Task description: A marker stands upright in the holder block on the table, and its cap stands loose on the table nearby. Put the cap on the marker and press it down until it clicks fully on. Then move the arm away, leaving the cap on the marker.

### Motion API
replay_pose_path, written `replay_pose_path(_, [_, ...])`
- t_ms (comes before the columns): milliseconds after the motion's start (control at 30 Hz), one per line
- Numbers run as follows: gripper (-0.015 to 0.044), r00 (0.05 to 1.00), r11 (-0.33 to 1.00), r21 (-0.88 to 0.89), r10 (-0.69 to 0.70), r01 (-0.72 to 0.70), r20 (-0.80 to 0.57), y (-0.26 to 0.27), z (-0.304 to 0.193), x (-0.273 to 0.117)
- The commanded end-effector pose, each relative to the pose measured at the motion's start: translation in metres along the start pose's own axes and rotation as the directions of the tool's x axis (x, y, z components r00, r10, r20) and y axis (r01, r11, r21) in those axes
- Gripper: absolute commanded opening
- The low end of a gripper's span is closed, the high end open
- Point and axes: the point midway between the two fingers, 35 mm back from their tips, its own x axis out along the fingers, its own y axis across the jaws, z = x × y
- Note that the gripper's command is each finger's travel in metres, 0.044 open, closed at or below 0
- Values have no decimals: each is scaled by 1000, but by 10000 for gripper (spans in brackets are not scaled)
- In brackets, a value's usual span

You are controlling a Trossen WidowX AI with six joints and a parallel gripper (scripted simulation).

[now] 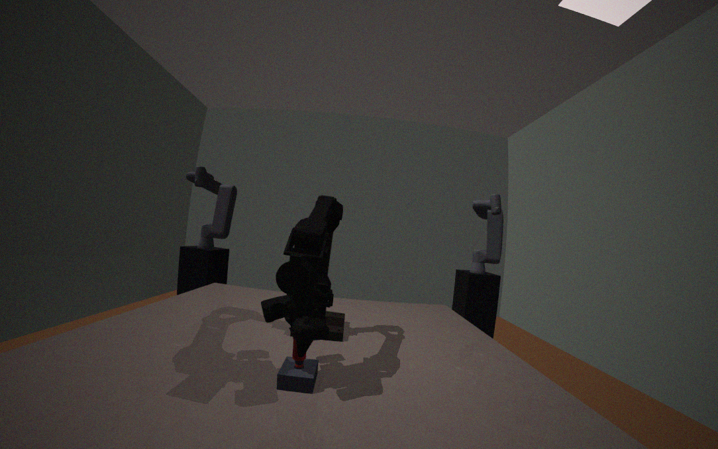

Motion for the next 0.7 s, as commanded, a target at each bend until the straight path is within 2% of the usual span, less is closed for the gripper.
replay_pose_path(0, [0,1000,1000,3,0,0,-6,-1,-1,7])
replay_pose_path(367, [0,1000,1000,3,0,0,-6,-1,-1,9])
replay_pose_path(667, [236,1000,1000,-1,-2,2,-1,-1,-1,8])
